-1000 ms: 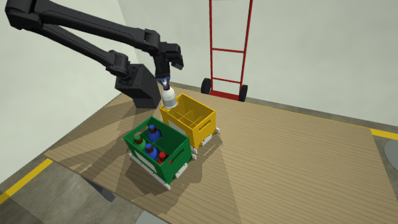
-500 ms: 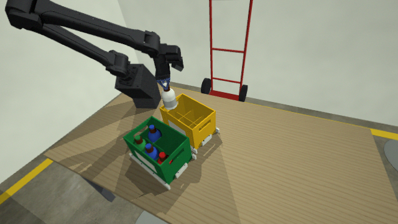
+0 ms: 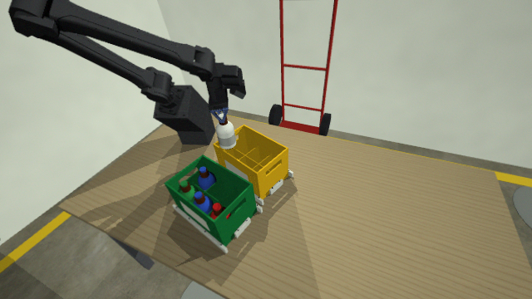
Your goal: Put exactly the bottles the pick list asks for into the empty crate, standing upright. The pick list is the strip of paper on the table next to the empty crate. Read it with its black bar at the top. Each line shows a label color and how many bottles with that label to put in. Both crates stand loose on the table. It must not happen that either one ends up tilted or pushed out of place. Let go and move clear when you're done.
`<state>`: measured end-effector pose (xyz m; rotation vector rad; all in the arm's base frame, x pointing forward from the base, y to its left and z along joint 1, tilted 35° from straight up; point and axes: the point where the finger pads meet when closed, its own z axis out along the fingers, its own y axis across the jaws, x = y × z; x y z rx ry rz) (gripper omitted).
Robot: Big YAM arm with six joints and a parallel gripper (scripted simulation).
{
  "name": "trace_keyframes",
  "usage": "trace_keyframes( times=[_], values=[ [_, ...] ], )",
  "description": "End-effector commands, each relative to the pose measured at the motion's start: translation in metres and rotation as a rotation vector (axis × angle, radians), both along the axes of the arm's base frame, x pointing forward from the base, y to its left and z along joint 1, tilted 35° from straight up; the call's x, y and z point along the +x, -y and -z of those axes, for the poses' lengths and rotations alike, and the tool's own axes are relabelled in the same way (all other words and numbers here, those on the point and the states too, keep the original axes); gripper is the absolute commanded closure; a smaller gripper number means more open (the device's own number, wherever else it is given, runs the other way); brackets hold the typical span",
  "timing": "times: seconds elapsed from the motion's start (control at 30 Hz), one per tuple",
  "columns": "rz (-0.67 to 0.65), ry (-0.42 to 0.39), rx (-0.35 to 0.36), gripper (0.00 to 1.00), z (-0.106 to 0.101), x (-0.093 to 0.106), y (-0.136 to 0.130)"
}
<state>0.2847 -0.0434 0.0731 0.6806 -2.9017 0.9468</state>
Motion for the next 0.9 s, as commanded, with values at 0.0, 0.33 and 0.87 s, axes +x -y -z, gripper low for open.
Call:
trace_keyframes(
  times=[0.0,0.33,0.87],
  values=[
    [-0.019,0.007,0.004,1.00,0.002,0.005,-0.002],
    [-0.016,0.062,0.012,1.00,-0.008,0.022,0.001],
    [-0.018,0.003,0.002,1.00,0.022,0.008,0.011]
  ],
)
